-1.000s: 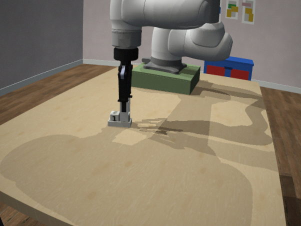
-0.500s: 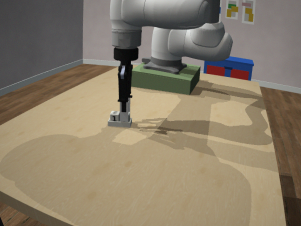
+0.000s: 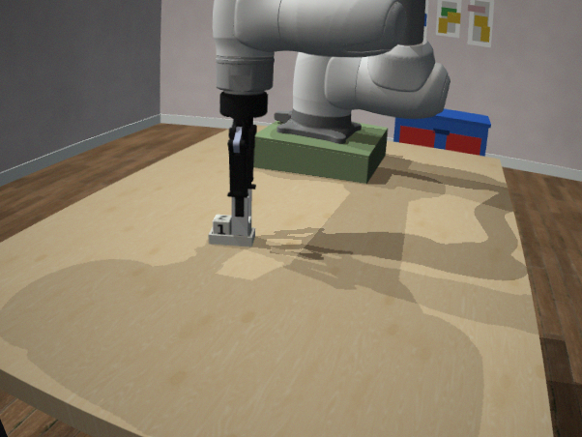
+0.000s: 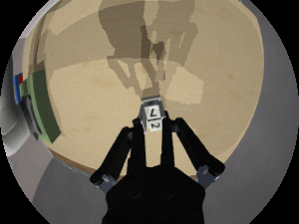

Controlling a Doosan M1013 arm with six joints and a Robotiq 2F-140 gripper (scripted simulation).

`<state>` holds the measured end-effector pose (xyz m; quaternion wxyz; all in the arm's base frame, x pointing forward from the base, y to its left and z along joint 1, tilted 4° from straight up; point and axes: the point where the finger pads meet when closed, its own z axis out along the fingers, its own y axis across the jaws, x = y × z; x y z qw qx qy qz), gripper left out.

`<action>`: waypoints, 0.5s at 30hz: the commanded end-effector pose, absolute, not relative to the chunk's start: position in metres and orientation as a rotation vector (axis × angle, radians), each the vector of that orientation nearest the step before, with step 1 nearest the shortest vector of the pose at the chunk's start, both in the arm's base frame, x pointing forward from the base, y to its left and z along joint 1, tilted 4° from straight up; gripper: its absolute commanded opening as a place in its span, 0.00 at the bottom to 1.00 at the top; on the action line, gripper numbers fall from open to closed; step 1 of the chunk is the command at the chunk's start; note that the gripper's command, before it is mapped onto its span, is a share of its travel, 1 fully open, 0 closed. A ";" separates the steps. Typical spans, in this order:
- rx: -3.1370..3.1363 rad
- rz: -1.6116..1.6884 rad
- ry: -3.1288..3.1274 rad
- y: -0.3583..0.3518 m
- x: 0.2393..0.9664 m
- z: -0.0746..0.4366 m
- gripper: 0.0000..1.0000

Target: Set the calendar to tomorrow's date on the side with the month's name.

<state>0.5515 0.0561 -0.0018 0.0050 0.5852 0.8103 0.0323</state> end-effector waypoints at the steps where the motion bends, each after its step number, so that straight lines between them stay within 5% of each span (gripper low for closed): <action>1: 1.833 0.102 2.538 0.056 0.551 -0.002 0.16; 15: 1.833 0.102 2.538 0.056 0.551 -0.002 0.18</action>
